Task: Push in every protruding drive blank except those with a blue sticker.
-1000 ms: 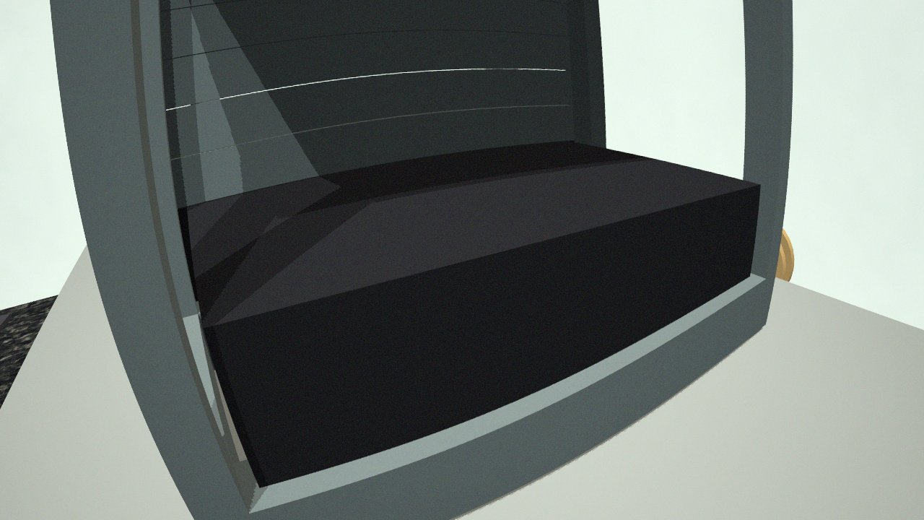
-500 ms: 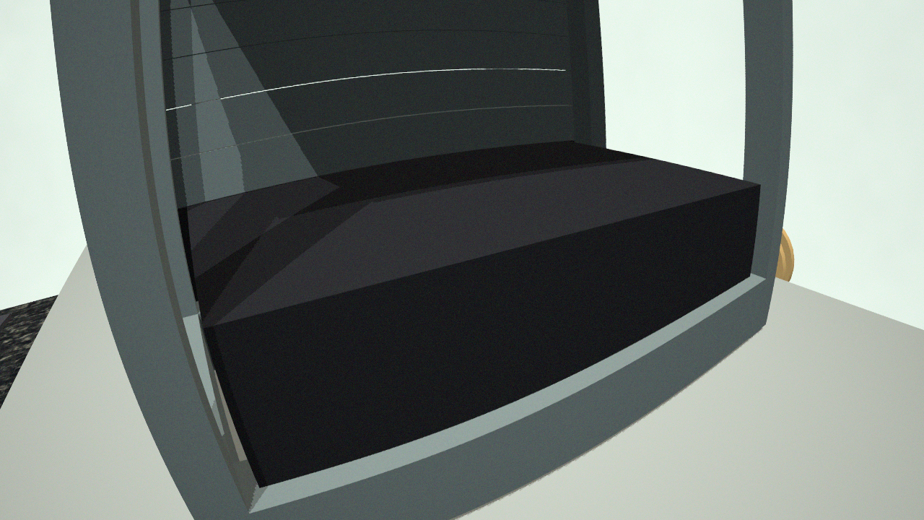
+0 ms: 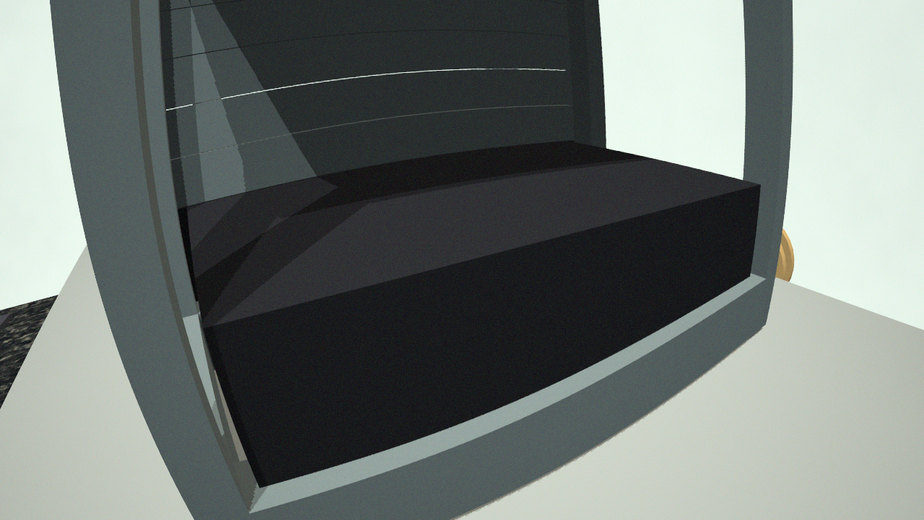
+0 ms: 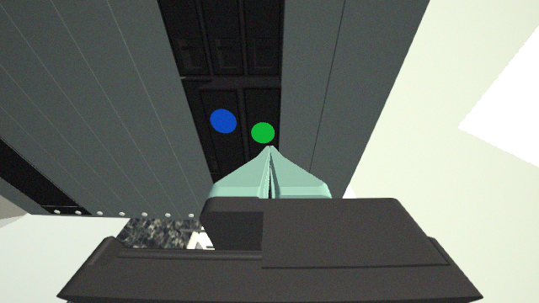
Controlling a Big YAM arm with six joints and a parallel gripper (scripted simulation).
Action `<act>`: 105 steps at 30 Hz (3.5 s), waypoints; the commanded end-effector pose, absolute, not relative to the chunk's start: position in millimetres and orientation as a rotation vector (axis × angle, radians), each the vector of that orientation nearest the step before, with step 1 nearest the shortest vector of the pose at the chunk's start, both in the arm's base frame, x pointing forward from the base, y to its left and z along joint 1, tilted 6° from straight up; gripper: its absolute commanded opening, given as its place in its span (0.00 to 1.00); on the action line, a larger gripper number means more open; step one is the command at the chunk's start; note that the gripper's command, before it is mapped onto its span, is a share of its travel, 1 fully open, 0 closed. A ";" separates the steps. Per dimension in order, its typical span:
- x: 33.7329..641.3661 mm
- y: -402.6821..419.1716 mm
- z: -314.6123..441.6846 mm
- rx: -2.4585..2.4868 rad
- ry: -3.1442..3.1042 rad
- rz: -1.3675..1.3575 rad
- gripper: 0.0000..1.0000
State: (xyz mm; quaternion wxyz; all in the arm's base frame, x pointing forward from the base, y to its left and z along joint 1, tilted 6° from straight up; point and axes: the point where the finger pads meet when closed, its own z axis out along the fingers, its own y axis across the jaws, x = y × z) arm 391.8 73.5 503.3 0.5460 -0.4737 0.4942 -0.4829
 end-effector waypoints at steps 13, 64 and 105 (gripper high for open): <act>400.9 69.5 550.4 -1.039 1.138 -1.162 0.00; 437.9 72.7 533.6 -1.068 1.158 -1.156 0.00; 333.9 73.2 480.6 -1.140 1.189 -1.156 0.00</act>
